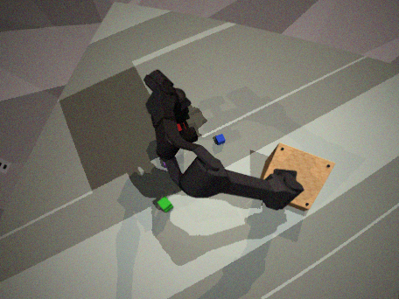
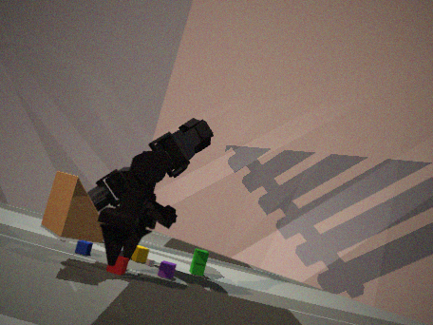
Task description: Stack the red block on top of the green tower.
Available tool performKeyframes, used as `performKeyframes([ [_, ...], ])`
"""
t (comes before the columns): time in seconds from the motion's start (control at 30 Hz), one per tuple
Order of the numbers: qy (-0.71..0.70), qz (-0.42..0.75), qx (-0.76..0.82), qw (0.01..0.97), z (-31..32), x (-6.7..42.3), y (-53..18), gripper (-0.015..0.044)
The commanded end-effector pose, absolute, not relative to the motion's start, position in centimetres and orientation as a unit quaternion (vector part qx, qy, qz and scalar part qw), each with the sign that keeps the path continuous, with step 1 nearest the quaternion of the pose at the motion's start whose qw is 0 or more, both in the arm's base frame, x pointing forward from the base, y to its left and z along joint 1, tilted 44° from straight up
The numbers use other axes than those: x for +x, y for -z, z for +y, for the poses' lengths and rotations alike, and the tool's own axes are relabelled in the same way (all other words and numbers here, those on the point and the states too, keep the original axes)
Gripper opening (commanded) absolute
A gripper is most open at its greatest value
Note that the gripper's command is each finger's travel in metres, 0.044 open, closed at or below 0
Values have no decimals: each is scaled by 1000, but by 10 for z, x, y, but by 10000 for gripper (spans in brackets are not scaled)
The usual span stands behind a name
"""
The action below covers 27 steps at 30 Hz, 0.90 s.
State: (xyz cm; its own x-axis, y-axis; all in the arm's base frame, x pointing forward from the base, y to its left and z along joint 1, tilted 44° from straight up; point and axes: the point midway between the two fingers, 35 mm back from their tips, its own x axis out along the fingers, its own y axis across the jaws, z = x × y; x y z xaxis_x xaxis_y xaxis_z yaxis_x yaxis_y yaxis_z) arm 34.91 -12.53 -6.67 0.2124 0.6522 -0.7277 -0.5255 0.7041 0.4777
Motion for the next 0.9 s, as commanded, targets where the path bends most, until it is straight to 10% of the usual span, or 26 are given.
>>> performKeyframes([
  [0.0,-382,502,70,773,-118,348,74,440],
  [0.63,-382,502,70,773,-118,348,74,440],
  [0.87,-382,502,70,773,-118,348,74,256],
])
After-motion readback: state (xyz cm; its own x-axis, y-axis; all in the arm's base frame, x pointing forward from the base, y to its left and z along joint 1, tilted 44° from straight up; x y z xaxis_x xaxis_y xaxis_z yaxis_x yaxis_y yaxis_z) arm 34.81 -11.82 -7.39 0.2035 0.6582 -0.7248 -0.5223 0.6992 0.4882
